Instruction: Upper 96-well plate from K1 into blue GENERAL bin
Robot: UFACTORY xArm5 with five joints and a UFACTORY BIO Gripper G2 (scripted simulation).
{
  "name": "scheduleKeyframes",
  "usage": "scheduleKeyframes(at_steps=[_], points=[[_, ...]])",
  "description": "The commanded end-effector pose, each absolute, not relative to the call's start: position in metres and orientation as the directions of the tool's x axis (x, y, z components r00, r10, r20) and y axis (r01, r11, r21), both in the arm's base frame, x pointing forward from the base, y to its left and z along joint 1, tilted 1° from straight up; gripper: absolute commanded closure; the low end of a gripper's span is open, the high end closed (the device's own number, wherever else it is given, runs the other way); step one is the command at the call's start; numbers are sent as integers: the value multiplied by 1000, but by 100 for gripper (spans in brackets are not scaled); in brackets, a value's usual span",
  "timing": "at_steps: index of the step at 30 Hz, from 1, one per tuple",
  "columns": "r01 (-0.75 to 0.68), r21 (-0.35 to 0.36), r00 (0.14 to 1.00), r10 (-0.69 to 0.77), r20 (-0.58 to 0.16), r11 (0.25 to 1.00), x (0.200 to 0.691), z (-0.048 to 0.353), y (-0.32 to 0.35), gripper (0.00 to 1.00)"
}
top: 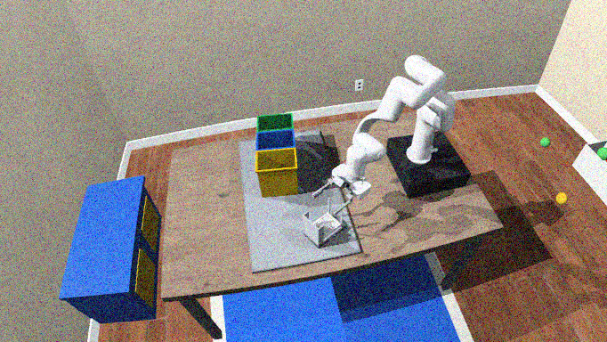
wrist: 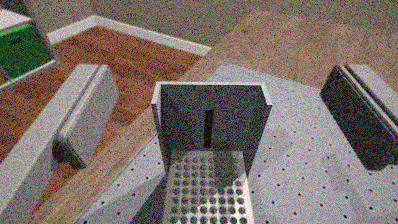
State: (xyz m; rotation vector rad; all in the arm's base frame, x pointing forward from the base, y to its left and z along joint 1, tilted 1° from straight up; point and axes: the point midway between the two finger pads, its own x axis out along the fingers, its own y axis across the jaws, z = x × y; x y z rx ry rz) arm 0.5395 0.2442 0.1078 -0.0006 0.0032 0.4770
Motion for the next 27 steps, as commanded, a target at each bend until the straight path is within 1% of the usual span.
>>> scheduleKeyframes(at_steps=[1,27], points=[[-459,10,888,459,1,888,540,102,245,63],[-459,10,888,459,1,888,540,64,245,63]])
